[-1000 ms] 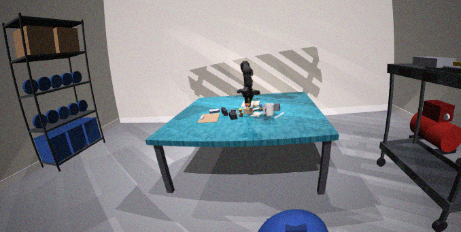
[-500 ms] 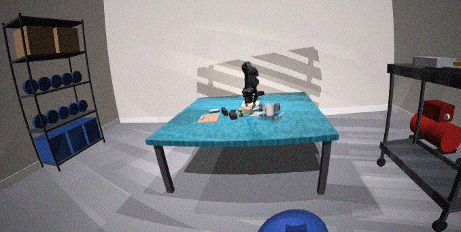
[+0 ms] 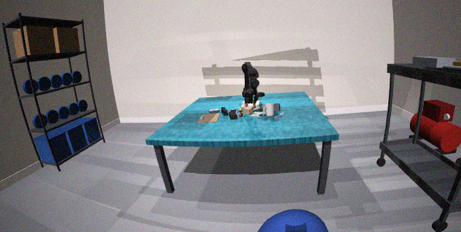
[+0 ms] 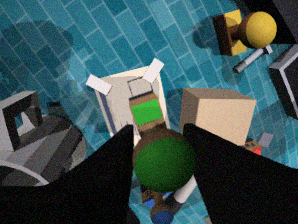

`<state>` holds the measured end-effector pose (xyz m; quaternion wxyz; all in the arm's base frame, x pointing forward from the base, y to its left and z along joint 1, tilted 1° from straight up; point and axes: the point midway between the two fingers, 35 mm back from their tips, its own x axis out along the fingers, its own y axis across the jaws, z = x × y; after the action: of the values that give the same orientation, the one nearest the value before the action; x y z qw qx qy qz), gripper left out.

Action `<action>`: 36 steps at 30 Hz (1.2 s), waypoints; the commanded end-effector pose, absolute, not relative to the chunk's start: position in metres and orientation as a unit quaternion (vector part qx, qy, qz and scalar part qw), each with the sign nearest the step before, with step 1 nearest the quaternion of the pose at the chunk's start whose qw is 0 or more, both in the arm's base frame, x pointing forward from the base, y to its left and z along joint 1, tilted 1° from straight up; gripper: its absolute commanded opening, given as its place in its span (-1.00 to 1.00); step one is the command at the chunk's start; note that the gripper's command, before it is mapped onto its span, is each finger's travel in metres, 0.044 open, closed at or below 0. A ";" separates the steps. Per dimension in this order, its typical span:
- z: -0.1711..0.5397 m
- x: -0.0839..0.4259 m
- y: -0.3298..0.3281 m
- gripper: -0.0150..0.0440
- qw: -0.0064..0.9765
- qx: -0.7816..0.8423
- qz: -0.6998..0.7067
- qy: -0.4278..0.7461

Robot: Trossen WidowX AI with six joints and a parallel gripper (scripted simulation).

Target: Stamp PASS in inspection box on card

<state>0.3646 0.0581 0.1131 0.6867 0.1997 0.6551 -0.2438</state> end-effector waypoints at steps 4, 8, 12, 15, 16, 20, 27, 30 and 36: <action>0.106 0.364 0.057 -0.49 0.685 0.197 -0.247 0.656; 0.103 0.364 0.057 -0.49 0.685 0.197 -0.247 0.656; 0.101 0.365 0.057 -0.49 0.686 0.197 -0.247 0.656; 0.099 0.365 0.057 -0.49 0.686 0.196 -0.247 0.656; 0.098 0.365 0.057 -0.49 0.686 0.196 -0.247 0.656; 0.095 0.365 0.057 -0.49 0.686 0.196 -0.247 0.656; 0.091 0.365 0.057 -0.49 0.686 0.196 -0.247 0.655; 0.089 0.365 0.057 -0.49 0.686 0.196 -0.247 0.655; 0.085 0.365 0.057 -0.49 0.687 0.196 -0.247 0.655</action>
<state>0.3658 0.0582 0.0892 0.6879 0.1990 0.6539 -0.2439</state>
